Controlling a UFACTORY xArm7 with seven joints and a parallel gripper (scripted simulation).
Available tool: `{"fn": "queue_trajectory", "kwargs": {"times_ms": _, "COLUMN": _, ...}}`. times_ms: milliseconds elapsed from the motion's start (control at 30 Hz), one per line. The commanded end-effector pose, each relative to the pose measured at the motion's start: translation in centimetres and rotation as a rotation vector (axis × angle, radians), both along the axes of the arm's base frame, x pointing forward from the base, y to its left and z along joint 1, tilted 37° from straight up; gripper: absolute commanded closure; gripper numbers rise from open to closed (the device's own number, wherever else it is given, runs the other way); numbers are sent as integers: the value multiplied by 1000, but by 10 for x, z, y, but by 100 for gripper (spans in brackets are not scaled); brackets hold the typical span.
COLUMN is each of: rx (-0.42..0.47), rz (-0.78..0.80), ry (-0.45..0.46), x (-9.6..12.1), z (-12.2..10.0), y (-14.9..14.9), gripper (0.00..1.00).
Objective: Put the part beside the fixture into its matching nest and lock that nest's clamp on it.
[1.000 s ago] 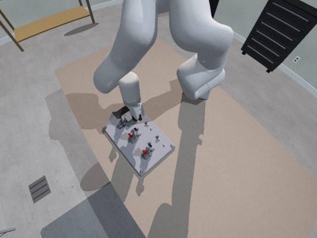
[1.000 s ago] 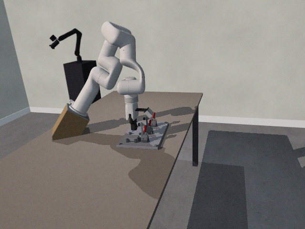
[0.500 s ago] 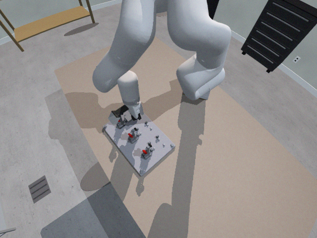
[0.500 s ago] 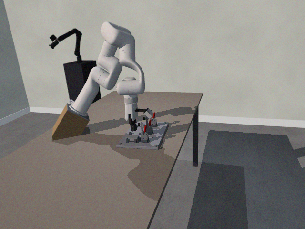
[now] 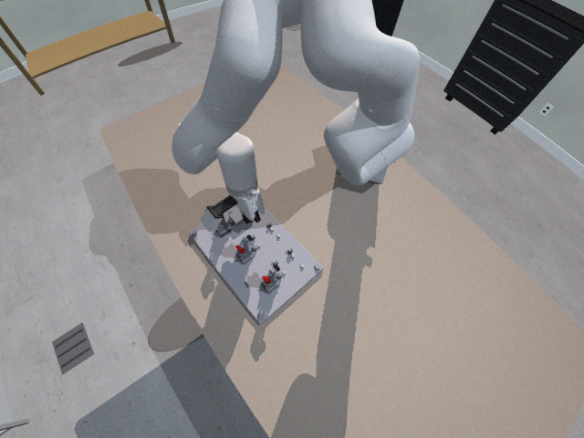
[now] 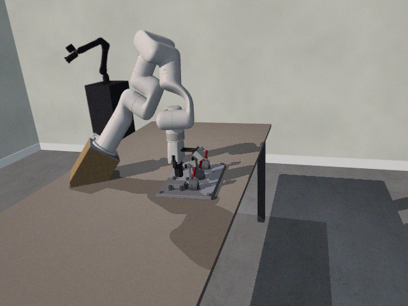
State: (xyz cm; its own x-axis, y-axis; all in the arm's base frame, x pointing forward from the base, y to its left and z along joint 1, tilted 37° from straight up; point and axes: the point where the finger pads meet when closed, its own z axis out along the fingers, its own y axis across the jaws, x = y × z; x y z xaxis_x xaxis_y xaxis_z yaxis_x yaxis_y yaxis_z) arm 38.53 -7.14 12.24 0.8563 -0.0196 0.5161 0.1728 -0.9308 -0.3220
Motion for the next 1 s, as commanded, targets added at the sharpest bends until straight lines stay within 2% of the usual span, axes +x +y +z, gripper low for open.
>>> {"fn": "queue_trajectory", "kwargs": {"times_ms": 0, "rx": -1, "rz": -1, "ry": -1, "x": 3, "z": -5, "y": 1, "gripper": 100}}
{"fn": "queue_trajectory", "kwargs": {"times_ms": 333, "rx": -1, "rz": -1, "ry": -1, "x": 12, "z": -18, "y": 7, "gripper": 100}}
{"fn": "queue_trajectory", "kwargs": {"times_ms": 967, "rx": -1, "rz": -1, "ry": -1, "x": 12, "z": -19, "y": 8, "gripper": 100}}
